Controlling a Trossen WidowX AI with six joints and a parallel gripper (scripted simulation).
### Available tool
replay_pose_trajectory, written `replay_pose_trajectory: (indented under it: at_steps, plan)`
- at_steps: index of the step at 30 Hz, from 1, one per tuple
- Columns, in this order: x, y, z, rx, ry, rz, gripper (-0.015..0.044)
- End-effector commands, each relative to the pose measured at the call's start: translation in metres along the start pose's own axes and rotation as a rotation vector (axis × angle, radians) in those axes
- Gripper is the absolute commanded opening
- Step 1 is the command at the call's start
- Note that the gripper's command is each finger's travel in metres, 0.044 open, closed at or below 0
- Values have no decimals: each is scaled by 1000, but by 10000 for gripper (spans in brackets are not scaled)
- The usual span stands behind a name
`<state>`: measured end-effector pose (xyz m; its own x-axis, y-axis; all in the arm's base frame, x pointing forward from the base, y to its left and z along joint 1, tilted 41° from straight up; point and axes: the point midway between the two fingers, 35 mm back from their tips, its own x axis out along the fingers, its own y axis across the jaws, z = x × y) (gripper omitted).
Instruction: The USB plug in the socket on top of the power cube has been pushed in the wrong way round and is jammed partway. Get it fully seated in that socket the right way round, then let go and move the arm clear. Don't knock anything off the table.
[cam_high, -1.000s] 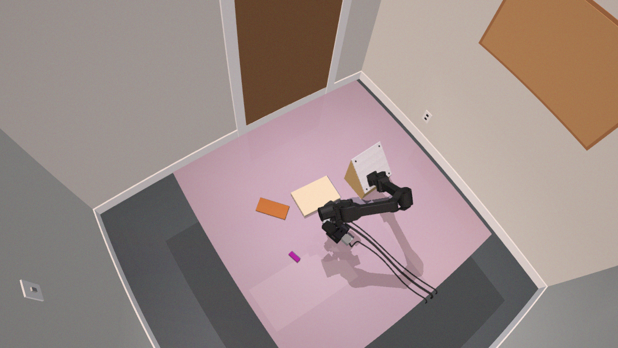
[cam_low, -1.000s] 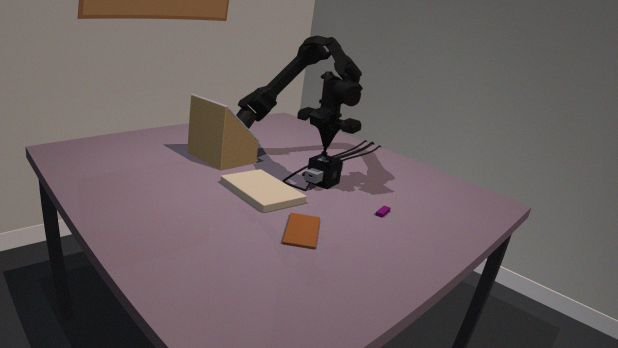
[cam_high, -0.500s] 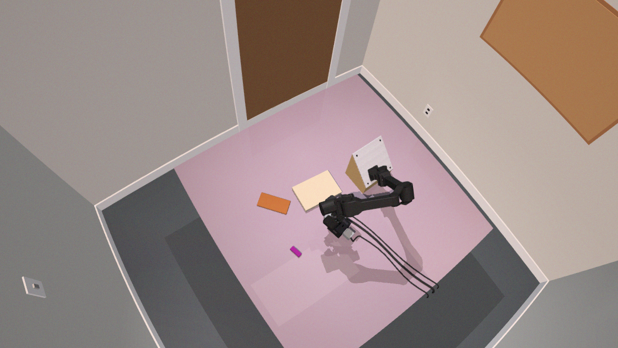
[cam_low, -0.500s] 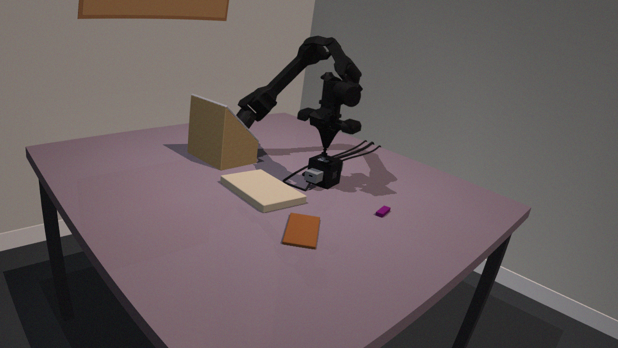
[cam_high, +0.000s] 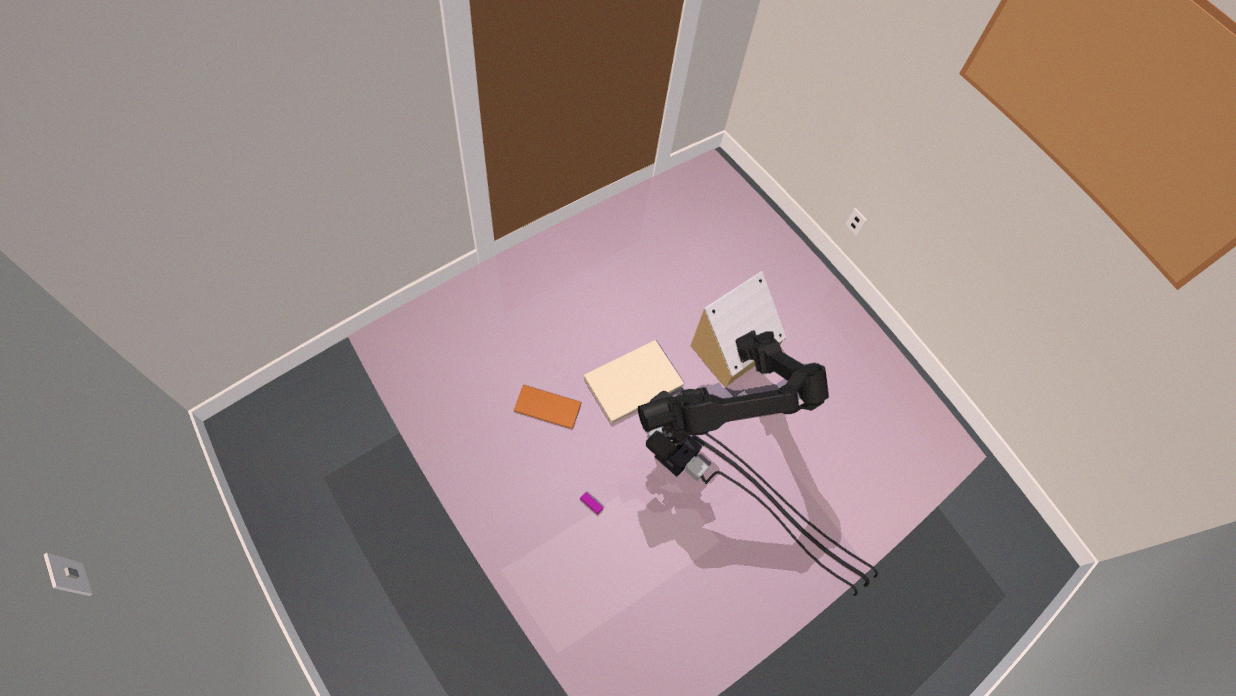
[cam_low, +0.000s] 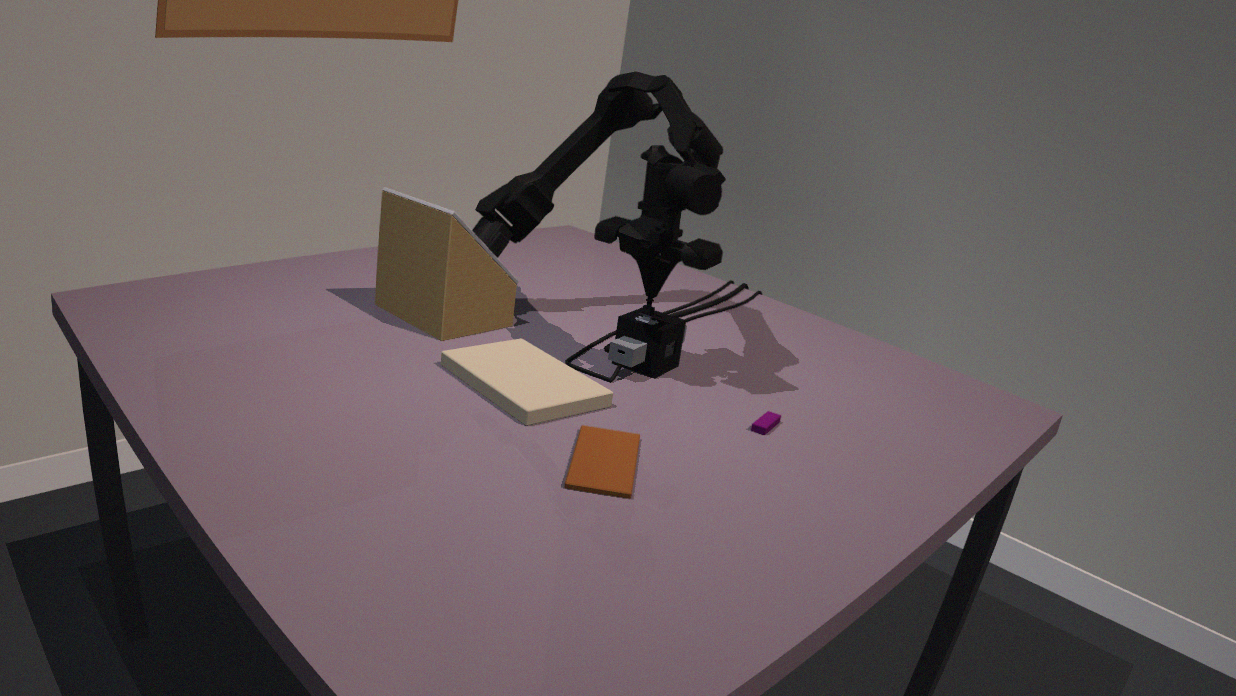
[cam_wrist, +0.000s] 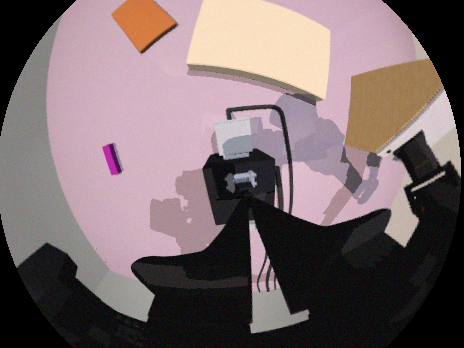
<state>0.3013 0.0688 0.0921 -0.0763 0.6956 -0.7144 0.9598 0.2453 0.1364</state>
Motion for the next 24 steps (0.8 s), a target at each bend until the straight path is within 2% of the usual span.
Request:
replay_pose_trajectory:
  at_steps: [1, 24]
  plan:
    - [1, 0, 0, 4, 4, 3, 0]
    - [3, 0, 0, 4, 4, 3, 0]
